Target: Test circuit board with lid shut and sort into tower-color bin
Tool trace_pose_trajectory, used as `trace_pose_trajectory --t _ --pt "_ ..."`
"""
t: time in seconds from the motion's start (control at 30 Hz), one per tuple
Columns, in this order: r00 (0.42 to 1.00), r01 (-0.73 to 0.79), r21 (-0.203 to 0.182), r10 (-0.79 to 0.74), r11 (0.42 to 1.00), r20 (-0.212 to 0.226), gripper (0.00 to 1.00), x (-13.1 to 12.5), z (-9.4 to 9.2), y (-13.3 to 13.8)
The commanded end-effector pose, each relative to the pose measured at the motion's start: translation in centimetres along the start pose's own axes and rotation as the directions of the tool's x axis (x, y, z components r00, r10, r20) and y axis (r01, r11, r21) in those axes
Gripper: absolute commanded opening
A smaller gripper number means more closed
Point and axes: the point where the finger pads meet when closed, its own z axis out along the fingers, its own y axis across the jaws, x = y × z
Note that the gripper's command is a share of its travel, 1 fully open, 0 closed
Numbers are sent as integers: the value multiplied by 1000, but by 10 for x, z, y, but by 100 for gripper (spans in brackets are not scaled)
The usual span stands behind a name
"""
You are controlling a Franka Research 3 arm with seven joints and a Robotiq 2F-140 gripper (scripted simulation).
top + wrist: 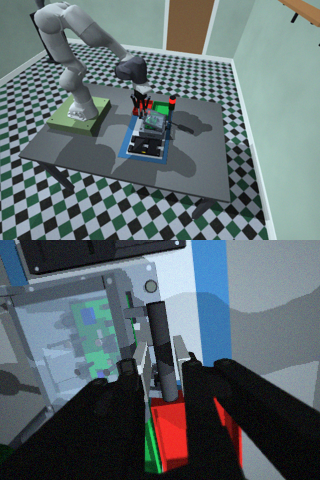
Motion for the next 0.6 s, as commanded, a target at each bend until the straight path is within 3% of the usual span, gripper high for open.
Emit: trace_pose_trajectory --t 0.0,0.57 --pt "1000 -4 -1 4 1000 0 16 0 2 1" --pt "1000 -4 -1 4 1000 0 16 1 4 2"
